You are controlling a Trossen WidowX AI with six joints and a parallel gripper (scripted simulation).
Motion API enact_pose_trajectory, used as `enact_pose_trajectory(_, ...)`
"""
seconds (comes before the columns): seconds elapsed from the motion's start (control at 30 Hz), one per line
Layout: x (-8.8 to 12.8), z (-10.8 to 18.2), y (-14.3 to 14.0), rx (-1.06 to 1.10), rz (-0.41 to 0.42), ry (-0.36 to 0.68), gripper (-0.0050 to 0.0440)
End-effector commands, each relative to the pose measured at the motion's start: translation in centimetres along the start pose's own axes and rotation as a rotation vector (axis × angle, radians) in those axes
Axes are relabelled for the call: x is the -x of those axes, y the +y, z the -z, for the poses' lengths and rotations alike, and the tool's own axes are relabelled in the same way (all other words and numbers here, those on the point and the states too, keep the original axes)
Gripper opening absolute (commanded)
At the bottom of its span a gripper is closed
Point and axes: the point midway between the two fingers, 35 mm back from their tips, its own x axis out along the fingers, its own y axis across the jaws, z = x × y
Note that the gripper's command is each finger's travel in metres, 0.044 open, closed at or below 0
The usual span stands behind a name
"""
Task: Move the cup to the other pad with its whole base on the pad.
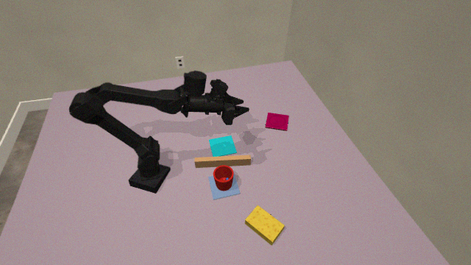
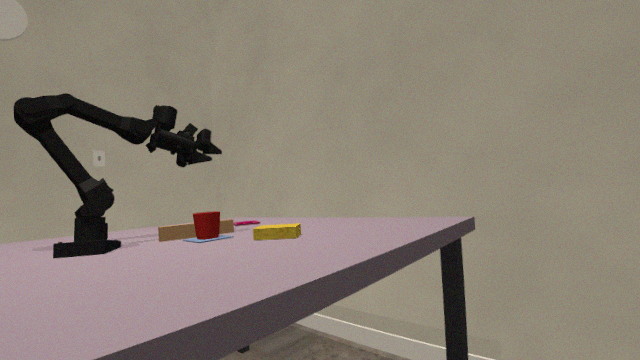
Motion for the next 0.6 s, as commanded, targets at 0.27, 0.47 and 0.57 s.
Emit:
enact_pose_trajectory(0.27, -1.4, 4.5, -2.7, 0.219, 0.004, 0.286, 0.0148)
enact_pose_trajectory(0.47, -1.3, 7.4, -3.9, 0.324, -0.035, 0.445, 0.0148)
enact_pose_trajectory(0.57, -1.1, 8.7, -4.5, 0.369, -0.062, 0.520, 0.0148)
